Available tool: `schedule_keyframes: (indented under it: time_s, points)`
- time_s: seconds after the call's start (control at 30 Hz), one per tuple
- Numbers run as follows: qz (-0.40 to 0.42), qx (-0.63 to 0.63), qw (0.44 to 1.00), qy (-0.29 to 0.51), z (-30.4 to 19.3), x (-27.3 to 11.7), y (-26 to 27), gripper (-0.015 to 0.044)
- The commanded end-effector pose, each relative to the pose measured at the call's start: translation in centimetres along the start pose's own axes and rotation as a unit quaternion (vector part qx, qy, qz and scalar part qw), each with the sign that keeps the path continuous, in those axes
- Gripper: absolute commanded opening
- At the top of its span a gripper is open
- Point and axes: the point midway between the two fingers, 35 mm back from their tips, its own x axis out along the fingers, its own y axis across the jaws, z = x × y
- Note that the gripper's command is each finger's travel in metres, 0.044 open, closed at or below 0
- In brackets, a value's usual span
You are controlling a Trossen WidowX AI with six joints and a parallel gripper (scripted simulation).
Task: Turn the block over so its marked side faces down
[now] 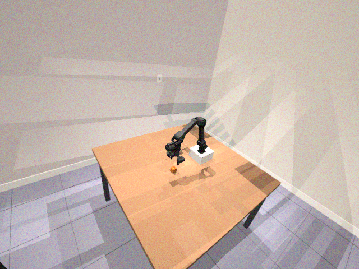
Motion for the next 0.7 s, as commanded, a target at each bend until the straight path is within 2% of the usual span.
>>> schedule_keyframes:
  time_s: [0.0,0.17,0.67]
  points:
    - [0.003,0.001,1.000,0.014,0.0,-0.1,0.1,0.0440]
    - [0.003,0.001,1.000,0.014,-0.1,3.4,0.1,0.0440]
    - [0.003,0.001,1.000,0.014,-0.2,5.3,0.1,0.0440]
